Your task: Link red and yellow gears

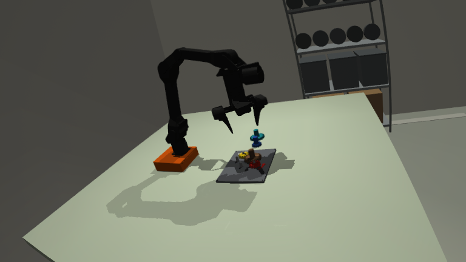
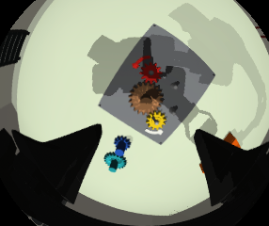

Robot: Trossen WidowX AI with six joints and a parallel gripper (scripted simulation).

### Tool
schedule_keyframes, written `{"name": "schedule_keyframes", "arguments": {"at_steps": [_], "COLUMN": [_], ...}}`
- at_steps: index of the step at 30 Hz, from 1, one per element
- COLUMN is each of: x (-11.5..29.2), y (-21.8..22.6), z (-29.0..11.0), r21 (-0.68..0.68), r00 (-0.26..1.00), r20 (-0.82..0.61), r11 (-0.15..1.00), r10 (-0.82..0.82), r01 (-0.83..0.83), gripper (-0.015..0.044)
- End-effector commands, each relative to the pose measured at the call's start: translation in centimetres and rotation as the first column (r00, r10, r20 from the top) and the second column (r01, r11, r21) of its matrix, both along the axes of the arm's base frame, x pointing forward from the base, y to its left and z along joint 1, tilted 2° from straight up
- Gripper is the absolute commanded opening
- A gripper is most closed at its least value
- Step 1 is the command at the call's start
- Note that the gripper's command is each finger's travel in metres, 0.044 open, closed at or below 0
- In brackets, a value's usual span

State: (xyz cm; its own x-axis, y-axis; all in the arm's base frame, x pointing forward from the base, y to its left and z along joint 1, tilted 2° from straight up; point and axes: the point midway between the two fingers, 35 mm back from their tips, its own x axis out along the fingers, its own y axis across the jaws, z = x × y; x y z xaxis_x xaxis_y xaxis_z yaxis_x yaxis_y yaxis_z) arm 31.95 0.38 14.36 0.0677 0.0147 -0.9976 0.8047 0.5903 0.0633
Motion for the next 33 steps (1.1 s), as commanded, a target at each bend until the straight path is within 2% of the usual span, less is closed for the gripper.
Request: {"name": "schedule_keyframes", "arguments": {"at_steps": [1, 24, 27, 33], "x": [0.0, 0.0, -0.2, -2.3], "y": [0.0, 0.1, 2.1, 10.6], "z": [0.0, 0.0, 0.3, 1.5], "r21": [0.0, 0.0, 0.003, 0.017], "r00": [1.0, 1.0, 1.0, 1.0], "r20": [-0.001, -0.001, 0.003, 0.009], "r11": [1.0, 1.0, 1.0, 1.0], "r10": [0.002, 0.002, 0.009, 0.025], "r01": [-0.002, -0.002, -0.009, -0.025], "gripper": [0.044, 0.044, 0.044, 0.044]}}
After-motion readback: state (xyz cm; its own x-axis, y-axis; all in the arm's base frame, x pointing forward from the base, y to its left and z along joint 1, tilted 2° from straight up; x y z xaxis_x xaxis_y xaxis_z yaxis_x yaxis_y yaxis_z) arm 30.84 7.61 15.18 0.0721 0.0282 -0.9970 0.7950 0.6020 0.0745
